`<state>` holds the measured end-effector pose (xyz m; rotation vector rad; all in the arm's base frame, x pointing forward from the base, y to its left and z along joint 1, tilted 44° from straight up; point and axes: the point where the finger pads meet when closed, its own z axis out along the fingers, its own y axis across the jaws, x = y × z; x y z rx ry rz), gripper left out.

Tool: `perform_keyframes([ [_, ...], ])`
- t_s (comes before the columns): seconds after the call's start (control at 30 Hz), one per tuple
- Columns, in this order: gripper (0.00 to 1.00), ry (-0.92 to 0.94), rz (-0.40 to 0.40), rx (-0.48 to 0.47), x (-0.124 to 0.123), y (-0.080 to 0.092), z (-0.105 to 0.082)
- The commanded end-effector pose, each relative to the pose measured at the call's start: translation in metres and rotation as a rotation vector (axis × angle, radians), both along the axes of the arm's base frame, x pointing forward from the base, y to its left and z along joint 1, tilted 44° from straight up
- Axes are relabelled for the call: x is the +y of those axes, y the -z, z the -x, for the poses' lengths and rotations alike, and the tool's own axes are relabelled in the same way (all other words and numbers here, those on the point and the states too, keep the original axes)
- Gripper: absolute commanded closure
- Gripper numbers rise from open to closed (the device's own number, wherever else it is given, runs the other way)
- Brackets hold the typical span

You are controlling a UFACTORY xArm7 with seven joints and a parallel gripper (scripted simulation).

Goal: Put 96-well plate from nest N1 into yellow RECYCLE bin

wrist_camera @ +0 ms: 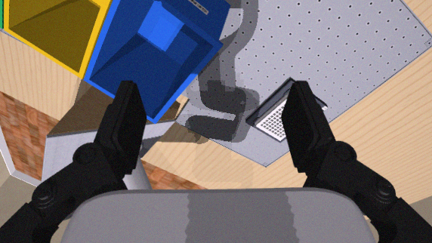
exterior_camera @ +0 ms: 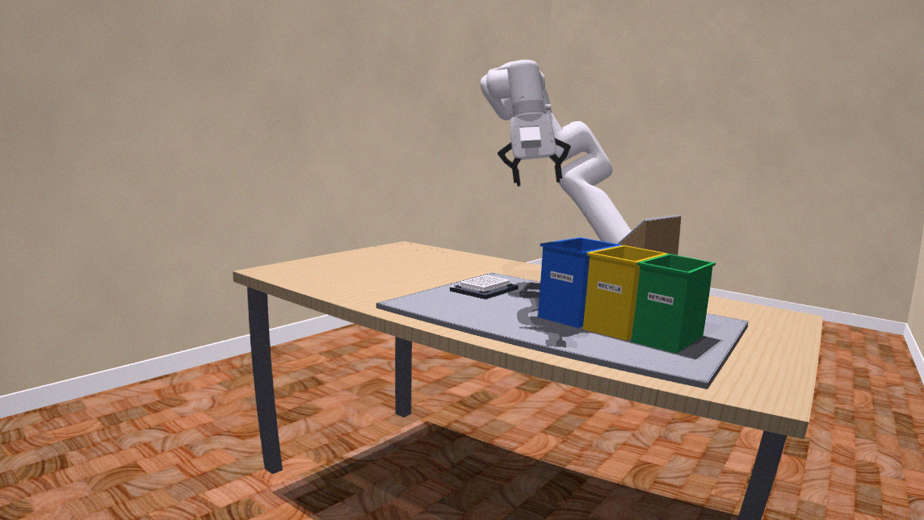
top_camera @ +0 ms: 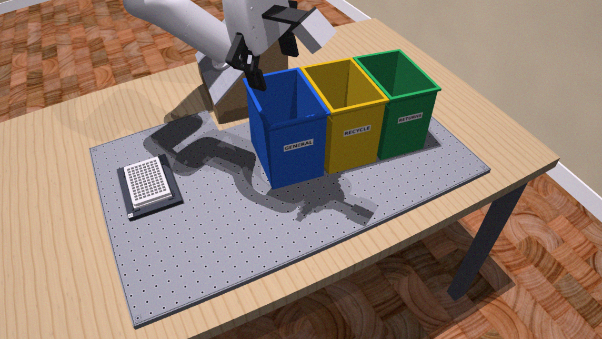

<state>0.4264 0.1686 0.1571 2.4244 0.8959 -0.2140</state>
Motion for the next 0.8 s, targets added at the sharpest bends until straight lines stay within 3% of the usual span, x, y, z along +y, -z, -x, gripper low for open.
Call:
perform_keyframes([
  [0.0, 0.00, 0.033, -0.002, -0.037, -0.010, -0.010, 0.001],
  [0.23, 0.00, 0.033, -0.002, -0.038, -0.029, -0.023, 0.003],
  [0.77, 0.00, 0.133, 0.017, -0.131, -0.089, -0.059, 0.017],
])
